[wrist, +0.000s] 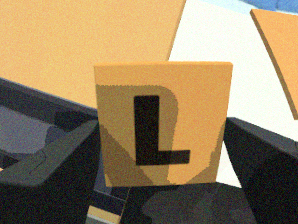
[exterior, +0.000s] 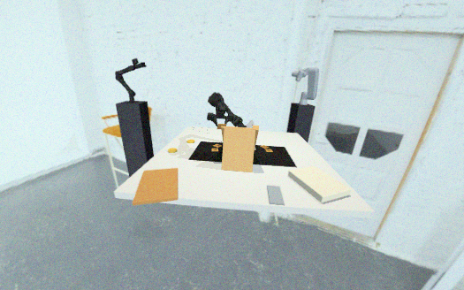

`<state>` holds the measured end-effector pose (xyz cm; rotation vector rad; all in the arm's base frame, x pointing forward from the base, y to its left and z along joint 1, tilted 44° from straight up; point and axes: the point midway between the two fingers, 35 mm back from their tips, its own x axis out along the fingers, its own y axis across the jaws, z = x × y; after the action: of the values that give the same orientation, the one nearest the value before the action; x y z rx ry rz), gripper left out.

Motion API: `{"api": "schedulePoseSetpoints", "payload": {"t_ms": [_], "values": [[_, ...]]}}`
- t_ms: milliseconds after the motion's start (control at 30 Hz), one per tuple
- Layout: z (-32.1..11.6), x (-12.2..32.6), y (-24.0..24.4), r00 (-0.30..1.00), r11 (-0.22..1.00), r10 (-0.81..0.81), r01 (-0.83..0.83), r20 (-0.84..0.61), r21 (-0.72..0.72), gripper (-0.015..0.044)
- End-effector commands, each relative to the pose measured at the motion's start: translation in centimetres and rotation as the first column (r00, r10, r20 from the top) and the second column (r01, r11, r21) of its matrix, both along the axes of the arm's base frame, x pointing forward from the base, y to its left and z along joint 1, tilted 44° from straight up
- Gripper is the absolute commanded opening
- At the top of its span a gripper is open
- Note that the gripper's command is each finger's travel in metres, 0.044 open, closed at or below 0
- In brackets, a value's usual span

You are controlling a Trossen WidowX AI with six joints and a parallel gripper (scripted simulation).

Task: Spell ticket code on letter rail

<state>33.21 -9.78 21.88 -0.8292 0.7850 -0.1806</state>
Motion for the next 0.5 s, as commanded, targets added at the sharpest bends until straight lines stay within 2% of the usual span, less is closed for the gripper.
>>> {"api": "schedulePoseSetpoints", "payload": {"t_ms": [0,300,467], "values": [[0.9,-1.6,-1.9,0.995,0.996,-0.084,0.084,0.052,0.015,0.0],[3.1,-5.9,-5.9,0.946,0.962,-0.273,0.268,0.174,0.053,0.0],[3.2,-6.2,-6.2,0.94,0.958,-0.286,0.281,0.184,0.056,0.0]]}}
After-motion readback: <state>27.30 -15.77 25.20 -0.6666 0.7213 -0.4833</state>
